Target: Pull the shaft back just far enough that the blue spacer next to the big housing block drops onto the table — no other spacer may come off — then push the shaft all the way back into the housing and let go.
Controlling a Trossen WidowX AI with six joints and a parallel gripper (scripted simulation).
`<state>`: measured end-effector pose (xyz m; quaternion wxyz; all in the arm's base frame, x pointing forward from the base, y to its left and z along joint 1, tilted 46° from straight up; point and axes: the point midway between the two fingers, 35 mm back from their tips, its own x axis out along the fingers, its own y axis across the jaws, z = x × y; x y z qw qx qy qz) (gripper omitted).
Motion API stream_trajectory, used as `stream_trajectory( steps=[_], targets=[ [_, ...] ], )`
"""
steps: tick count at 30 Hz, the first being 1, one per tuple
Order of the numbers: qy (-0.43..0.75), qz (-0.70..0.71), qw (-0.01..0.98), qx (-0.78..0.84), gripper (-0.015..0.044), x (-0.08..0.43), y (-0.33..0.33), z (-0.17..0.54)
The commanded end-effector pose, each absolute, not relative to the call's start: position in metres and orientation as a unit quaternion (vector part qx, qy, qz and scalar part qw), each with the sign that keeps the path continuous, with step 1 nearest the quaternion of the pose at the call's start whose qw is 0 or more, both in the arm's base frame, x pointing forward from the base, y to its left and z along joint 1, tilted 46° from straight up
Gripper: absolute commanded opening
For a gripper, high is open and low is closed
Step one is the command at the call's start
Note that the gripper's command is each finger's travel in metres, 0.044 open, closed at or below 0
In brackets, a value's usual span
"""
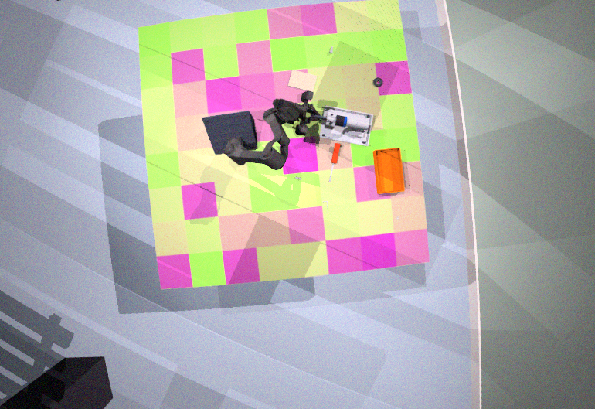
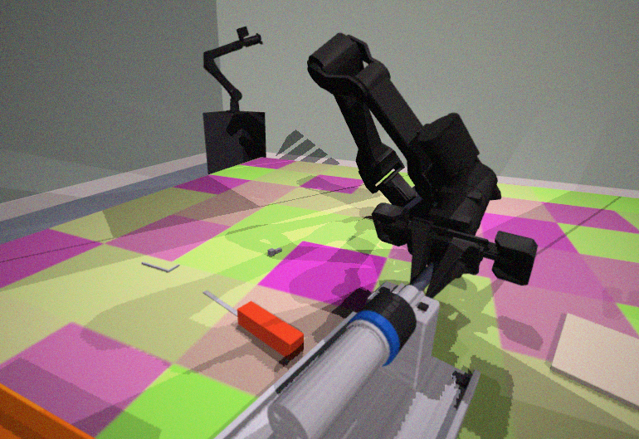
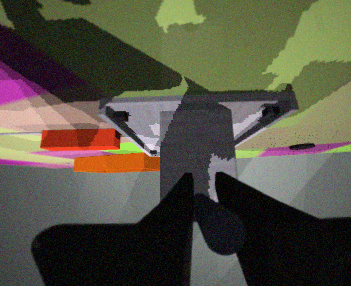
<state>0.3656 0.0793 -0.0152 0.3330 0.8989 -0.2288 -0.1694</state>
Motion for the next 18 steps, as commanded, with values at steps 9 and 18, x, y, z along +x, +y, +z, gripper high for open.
stream_trajectory(
  steps=[9, 18],
  targets=[
    [-0.23, -0.169, 0.331, 0.899, 0.0, 0.3639, 0.0792, -0.0157],
    [-0.23, -0.169, 0.331, 0.899, 0.0, 0.3631, 0.0793, -0.0159]
  ],
)
